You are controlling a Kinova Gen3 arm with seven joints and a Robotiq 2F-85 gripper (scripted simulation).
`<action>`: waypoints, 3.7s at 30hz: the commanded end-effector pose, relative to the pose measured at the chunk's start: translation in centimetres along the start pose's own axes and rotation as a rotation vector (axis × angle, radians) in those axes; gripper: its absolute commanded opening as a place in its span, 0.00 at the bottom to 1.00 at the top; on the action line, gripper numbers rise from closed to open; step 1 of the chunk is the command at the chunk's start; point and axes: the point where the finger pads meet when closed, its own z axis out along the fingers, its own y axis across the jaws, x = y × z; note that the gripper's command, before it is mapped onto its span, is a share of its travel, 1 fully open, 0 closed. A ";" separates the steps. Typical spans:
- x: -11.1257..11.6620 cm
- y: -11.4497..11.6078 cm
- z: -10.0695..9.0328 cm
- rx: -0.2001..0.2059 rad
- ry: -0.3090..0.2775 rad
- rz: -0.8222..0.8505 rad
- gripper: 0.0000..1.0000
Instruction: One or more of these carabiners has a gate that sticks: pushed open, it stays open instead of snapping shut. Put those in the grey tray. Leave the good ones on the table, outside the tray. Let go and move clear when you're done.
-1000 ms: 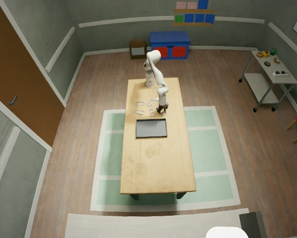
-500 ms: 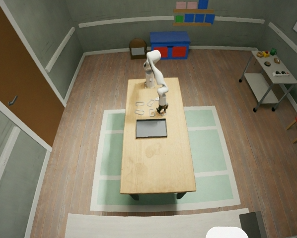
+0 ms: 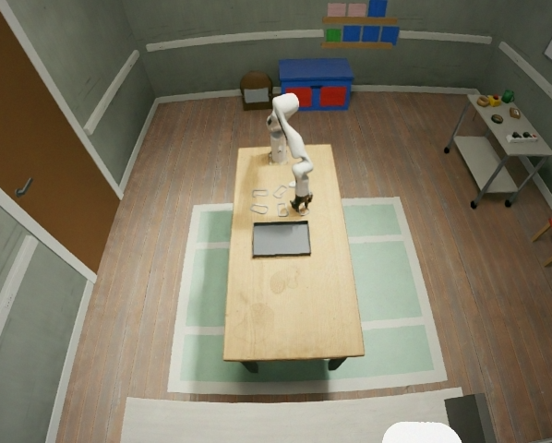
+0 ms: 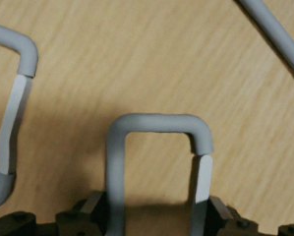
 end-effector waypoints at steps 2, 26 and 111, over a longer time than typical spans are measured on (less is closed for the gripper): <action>0.0 0.0 0.0 0.000 -0.001 0.000 0.59; -0.1 0.0 -0.1 0.000 -0.002 0.000 0.59; -0.1 0.0 -0.1 0.000 -0.003 0.000 1.00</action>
